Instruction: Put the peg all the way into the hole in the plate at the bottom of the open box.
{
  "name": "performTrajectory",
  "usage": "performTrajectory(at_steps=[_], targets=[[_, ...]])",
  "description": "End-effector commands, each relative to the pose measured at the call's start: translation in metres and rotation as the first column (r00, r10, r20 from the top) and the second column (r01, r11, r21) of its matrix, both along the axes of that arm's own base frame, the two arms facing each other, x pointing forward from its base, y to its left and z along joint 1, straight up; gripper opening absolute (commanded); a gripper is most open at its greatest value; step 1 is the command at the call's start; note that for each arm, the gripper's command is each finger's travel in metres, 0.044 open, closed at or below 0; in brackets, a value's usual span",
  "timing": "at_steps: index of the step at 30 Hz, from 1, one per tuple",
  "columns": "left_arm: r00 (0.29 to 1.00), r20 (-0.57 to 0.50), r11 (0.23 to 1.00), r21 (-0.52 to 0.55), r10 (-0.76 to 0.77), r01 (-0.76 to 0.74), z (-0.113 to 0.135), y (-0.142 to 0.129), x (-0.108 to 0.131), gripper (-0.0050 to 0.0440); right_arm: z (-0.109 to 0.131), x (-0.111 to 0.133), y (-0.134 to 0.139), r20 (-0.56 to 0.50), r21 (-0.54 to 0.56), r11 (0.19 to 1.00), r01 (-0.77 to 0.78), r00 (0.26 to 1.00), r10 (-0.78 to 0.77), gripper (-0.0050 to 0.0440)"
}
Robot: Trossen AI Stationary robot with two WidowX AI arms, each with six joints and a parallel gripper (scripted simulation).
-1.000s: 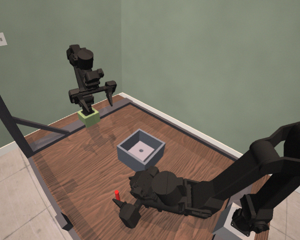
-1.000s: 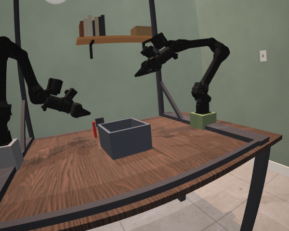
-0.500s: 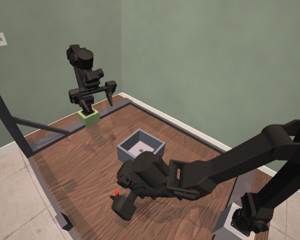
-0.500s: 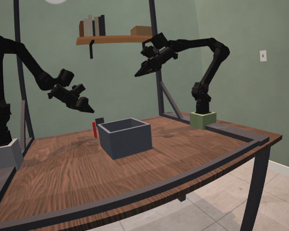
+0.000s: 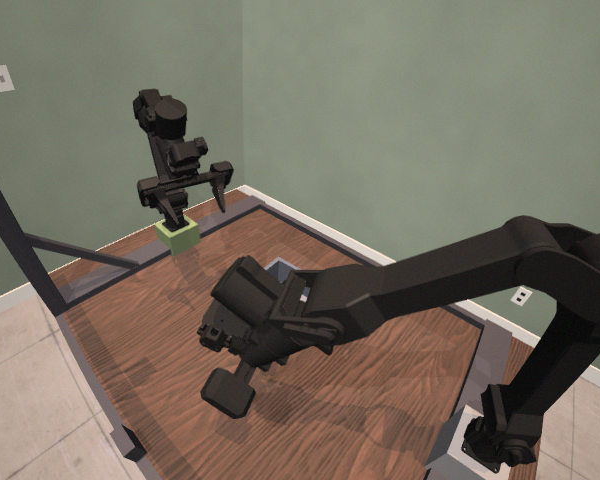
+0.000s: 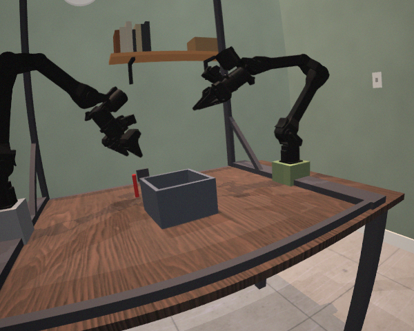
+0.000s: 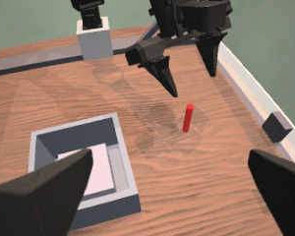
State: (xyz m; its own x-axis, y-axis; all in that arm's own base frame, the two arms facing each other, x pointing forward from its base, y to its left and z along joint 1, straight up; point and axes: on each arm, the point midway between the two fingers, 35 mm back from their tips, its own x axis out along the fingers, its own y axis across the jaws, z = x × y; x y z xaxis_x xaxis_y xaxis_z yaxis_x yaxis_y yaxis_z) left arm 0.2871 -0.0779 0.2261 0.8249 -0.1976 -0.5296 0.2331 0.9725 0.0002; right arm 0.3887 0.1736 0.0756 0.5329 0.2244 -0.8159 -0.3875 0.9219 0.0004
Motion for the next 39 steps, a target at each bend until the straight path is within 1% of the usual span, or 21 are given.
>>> performTrajectory(at_steps=[1,2,3,6,7,21,22,25,28,30,32,35,39], targets=[[1.000,0.019,1.000,-0.006,0.000,0.000,0.007,0.000,0.000,0.0440,0.008,0.007,0.001,-0.028,-0.015,1.000,-0.015,1.000,0.014,0.0440],[1.000,0.019,1.000,-0.006,0.000,0.000,0.007,0.000,0.000,0.0440,0.003,-0.001,-0.003,-0.092,-0.042,0.999,-0.021,0.996,0.018,0.0440],[1.000,0.019,1.000,-0.006,0.000,0.000,0.007,0.000,0.000,0.0440,0.003,-0.001,-0.003,-0.111,-0.049,0.998,-0.028,0.994,0.022,0.0440],[1.000,0.019,1.000,-0.006,0.000,0.000,0.007,0.000,0.000,0.0440,-0.001,-0.010,-0.008,-0.200,-0.084,0.995,-0.044,0.979,0.026,0.0440],[1.000,0.019,1.000,-0.006,0.000,0.000,0.007,0.000,0.000,0.0440,-0.001,-0.011,-0.008,-0.212,-0.088,0.995,-0.047,0.977,0.027,0.0440],[1.000,0.019,1.000,-0.006,0.000,0.000,0.007,0.000,0.000,0.0440,-0.001,-0.011,-0.008,-0.219,-0.093,0.994,-0.050,0.975,0.029,0.0440],[1.000,0.019,1.000,-0.006,0.000,0.000,0.007,0.000,0.000,0.0440,-0.001,-0.011,-0.008,-0.219,-0.093,0.994,-0.050,0.975,0.029,0.0416],[1.000,0.019,1.000,-0.006,0.000,0.000,0.007,0.000,0.000,0.0440,-0.011,-0.012,-0.003,-0.226,-0.098,0.995,-0.032,0.974,0.009,0.0344],[1.000,0.019,1.000,-0.006,0.000,0.000,0.007,0.000,0.000,0.0440,-0.014,-0.012,0.000,-0.226,-0.096,0.994,0.048,0.972,-0.069,0.0272],[1.000,0.019,1.000,-0.006,0.000,0.000,0.007,0.000,0.000,0.0440,-0.022,-0.012,0.004,-0.229,-0.096,0.991,0.096,0.967,-0.115,0.0224],[1.000,0.019,1.000,-0.006,0.000,0.000,0.007,0.000,0.000,0.0440,-0.021,-0.008,0.009,-0.218,-0.087,0.986,0.144,0.963,-0.160,0.0176],[1.000,0.019,1.000,-0.006,0.000,0.000,0.007,0.000,0.000,0.0440,-0.022,-0.007,0.010,-0.218,-0.085,0.983,0.165,0.959,-0.180,0.0170],[1.000,0.019,1.000,-0.006,0.000,0.000,0.007,0.000,0.000,0.0440,-0.024,-0.008,0.012,-0.221,-0.085,0.969,0.234,0.943,-0.247,0.0170]])
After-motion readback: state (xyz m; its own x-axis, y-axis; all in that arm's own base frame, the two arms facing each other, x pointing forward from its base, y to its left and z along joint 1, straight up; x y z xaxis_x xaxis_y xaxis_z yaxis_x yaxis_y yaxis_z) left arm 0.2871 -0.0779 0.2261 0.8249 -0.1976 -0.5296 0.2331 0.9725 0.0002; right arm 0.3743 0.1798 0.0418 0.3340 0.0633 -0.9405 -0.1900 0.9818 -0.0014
